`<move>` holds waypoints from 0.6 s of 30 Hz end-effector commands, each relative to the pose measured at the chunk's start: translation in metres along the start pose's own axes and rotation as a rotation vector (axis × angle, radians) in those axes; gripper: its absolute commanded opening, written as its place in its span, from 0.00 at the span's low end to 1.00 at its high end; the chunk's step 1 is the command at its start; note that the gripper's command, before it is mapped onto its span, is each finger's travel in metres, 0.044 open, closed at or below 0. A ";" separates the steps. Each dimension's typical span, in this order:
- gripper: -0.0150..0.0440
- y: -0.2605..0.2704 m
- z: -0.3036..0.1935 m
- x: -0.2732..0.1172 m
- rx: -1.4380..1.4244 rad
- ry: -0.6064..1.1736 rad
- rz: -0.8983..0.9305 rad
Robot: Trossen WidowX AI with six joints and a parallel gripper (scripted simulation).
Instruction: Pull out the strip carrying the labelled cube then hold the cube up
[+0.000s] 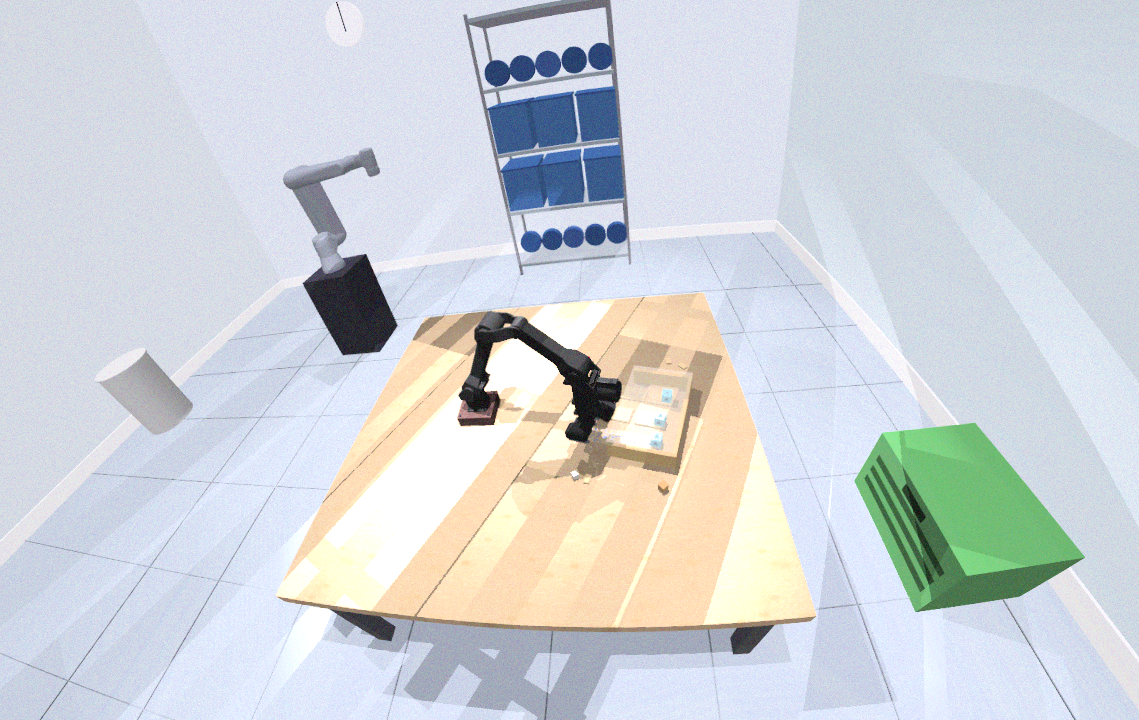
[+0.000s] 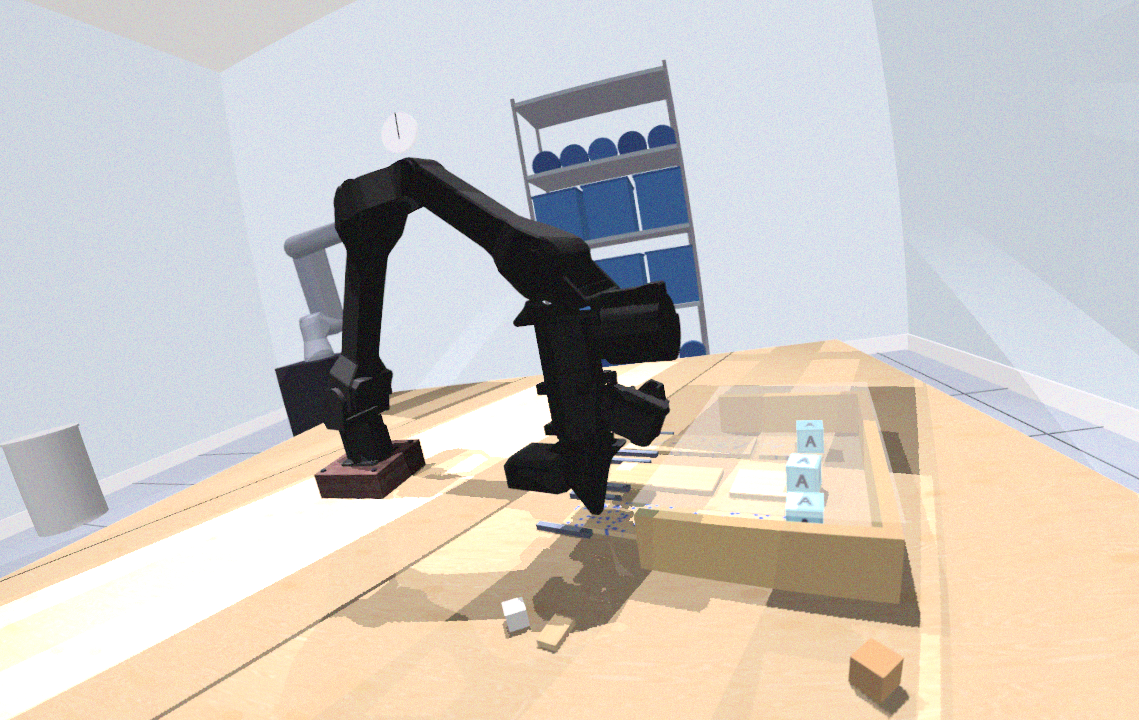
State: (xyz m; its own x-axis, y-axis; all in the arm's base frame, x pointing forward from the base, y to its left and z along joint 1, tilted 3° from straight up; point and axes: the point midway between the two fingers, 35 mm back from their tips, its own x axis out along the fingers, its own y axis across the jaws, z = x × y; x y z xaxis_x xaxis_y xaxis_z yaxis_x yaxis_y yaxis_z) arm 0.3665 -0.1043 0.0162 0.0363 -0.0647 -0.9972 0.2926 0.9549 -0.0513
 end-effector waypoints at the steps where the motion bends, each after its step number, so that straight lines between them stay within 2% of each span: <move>1: 0.25 0.000 -0.001 0.002 -0.005 0.004 0.004; 18: 0.25 0.000 0.000 0.004 -0.005 0.004 0.004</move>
State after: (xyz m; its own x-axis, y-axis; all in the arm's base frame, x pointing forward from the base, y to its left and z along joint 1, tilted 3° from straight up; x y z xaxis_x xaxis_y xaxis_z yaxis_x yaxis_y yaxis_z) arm 0.3669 -0.1045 0.0157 0.0382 -0.0652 -0.9971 0.2925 0.9549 -0.0512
